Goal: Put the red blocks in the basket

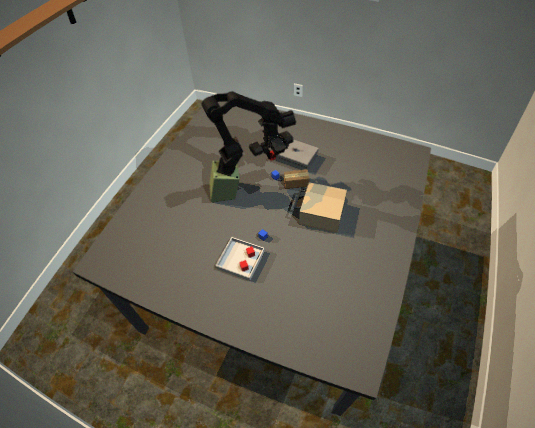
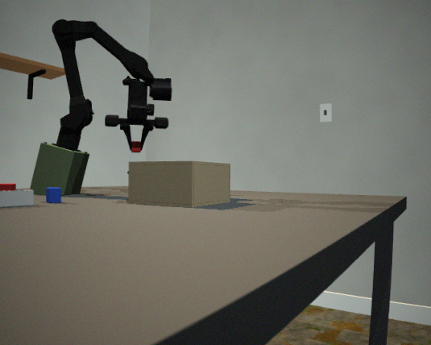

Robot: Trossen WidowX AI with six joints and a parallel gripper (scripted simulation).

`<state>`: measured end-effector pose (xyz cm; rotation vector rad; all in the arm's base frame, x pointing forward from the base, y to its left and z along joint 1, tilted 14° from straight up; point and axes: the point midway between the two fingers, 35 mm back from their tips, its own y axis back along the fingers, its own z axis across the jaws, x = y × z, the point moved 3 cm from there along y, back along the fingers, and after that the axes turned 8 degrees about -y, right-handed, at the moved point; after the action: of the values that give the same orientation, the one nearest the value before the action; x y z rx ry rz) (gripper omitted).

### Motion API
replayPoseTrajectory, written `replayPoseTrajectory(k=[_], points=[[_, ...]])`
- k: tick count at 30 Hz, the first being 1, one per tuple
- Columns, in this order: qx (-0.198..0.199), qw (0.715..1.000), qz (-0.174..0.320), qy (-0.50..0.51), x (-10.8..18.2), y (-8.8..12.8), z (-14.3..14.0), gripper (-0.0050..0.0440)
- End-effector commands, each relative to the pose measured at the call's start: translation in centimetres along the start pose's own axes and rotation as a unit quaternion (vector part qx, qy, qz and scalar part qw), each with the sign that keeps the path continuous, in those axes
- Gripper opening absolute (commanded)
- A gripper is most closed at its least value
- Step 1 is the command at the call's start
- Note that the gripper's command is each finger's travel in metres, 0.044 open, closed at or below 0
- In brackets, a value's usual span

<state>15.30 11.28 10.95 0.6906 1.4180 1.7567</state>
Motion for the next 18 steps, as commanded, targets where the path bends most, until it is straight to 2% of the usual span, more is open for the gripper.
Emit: replayPoseTrajectory(k=[1, 3, 5, 8, 12, 16, 18], points=[[-0.003, 0.997, 0.002, -0.079, -3.3, 0.2, 1.1, 0.0], [-0.003, 0.989, 0.003, -0.145, -5.3, 0.2, 1.2, 0.0], [-0.003, 0.989, 0.003, -0.145, -5.3, 0.2, 1.2, 0.0], [-0.003, 0.989, 0.003, -0.148, -8.0, 0.2, 1.5, 0.0], [-0.003, 0.961, 0.003, -0.278, -11.9, 0.1, 0.6, 0.0], [-0.003, 0.96, 0.003, -0.281, -15.1, 0.1, -0.1, 0.0], [-0.002, 0.939, 0.003, -0.344, -16.8, 0.1, -1.1, 0.0]])
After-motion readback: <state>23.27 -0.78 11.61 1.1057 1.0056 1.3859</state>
